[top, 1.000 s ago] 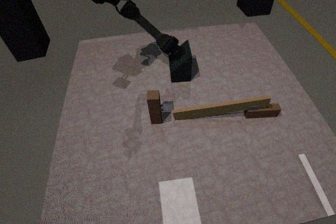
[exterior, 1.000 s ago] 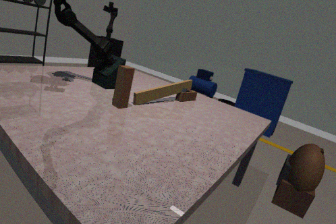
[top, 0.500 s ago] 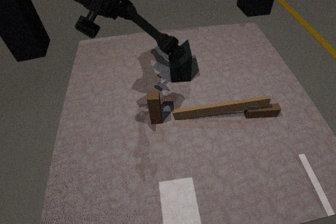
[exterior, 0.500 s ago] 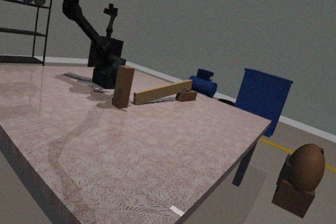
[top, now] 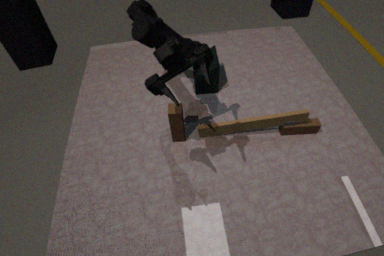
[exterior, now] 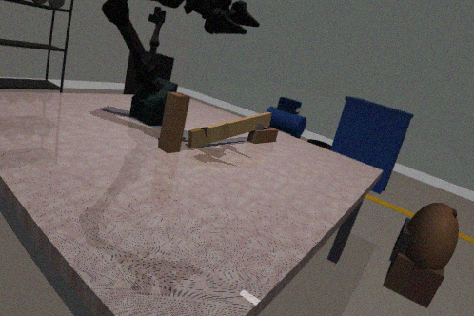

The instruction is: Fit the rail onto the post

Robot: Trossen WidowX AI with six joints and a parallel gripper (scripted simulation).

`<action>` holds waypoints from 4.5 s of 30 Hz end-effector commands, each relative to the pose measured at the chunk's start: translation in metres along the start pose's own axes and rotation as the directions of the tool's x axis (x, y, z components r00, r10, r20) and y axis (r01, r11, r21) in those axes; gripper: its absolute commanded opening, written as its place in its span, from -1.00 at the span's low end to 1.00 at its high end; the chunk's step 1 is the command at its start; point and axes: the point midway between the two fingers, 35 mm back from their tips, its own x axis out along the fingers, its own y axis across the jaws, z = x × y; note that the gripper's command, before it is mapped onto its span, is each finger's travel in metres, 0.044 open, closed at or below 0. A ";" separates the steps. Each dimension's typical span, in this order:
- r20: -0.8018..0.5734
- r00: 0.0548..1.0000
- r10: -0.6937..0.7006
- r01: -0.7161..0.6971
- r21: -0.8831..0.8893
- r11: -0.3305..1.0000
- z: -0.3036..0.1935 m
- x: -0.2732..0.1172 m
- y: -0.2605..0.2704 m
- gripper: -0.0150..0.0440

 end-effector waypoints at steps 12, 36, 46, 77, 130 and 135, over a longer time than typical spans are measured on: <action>-0.736 0.658 -0.157 -0.413 -0.528 0.742 -0.234 0.038 0.034 1.00; -0.893 0.247 -0.375 -0.876 -0.371 0.308 -0.346 0.000 0.024 1.00; -0.894 0.247 -0.375 -0.876 -0.371 0.308 -0.360 0.005 0.018 1.00; -0.893 0.246 -0.378 -0.876 -0.371 0.308 -0.400 0.014 0.000 0.91; -0.893 0.246 -0.378 -0.876 -0.372 0.308 -0.390 0.013 0.005 -0.49; -0.893 0.246 -0.378 -0.876 -0.372 0.308 -0.387 0.013 0.005 -0.49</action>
